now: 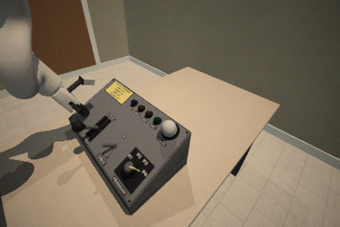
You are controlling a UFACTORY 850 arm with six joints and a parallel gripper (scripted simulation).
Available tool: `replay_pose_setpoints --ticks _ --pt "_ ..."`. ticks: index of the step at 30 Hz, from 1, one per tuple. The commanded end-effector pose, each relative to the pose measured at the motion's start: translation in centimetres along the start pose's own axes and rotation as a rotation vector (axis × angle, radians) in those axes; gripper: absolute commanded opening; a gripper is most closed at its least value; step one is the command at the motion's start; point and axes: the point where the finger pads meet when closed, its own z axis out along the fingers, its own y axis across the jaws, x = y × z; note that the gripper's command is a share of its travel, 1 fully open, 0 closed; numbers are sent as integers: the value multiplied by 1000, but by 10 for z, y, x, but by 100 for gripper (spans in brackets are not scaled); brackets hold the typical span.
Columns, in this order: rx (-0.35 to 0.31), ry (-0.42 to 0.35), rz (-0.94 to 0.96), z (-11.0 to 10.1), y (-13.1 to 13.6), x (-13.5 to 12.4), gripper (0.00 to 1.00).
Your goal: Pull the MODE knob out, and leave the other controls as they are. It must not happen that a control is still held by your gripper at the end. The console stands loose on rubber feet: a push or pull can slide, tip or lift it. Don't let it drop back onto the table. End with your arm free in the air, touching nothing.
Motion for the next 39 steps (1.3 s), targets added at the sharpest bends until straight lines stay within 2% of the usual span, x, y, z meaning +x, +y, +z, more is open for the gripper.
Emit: replay_pose_setpoints --ticks 1,39 --pt "1 1 1 -2 0 1 0" --pt "1 1 1 -12 0 1 0"
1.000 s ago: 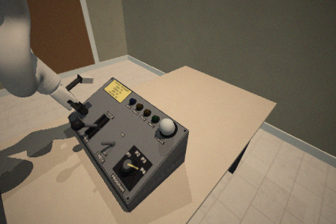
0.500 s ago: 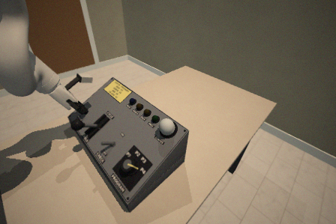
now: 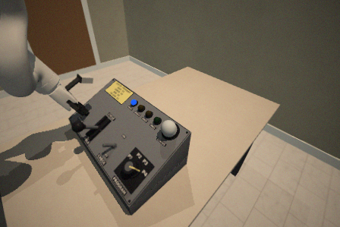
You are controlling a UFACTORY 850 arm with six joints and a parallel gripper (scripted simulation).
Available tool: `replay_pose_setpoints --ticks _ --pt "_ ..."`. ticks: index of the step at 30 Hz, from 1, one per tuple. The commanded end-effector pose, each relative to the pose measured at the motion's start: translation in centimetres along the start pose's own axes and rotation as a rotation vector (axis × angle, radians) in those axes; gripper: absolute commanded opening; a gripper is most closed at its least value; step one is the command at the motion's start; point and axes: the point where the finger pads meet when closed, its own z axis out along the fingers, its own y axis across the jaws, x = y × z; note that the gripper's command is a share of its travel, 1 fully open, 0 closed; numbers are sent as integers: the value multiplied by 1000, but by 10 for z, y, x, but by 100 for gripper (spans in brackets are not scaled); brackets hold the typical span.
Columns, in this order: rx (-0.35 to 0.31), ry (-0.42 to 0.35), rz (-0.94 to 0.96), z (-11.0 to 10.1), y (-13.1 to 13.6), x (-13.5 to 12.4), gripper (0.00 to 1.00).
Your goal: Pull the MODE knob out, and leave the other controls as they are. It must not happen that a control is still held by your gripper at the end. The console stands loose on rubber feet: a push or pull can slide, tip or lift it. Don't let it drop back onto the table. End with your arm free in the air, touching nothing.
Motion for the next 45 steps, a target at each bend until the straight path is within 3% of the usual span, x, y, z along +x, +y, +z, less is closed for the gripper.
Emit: replay_pose_setpoints --ticks 1,44,45 --pt "1 1 1 -2 0 1 0" --pt "1 1 1 -3 0 1 0" --pt "1 1 1 -3 0 1 76"
